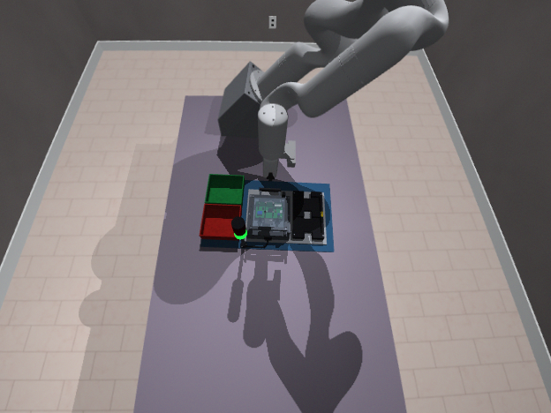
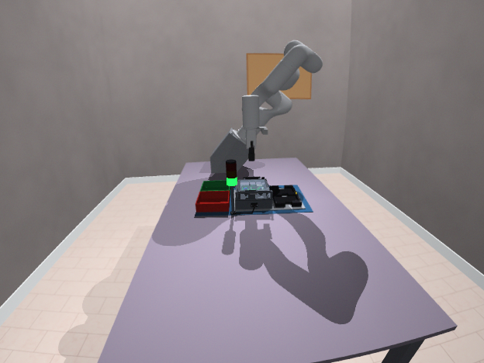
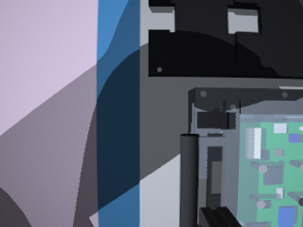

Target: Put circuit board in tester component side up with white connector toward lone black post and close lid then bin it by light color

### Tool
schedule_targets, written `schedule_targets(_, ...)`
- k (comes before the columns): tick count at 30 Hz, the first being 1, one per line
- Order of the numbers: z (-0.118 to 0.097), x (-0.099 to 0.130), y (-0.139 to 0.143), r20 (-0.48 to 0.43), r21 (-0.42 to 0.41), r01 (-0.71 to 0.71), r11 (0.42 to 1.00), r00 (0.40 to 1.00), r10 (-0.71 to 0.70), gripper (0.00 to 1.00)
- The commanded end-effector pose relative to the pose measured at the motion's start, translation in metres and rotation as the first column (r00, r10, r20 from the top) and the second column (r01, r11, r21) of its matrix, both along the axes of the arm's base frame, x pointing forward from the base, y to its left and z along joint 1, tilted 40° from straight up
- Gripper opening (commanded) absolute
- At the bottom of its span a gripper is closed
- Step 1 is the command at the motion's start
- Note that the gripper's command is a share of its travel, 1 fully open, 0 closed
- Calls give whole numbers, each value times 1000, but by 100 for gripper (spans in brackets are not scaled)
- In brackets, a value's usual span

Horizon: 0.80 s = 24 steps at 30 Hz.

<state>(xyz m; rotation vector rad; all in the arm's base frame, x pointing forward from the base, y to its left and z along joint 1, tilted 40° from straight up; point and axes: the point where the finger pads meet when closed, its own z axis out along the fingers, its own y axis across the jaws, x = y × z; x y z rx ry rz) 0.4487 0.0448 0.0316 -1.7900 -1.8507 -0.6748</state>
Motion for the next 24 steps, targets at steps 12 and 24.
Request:
schedule_targets(12,1,1,-1,-19,-1,24,1000,1000,-24,0)
schedule_targets(24,1,1,-1,-179,-20,216,976,960,-216,0)
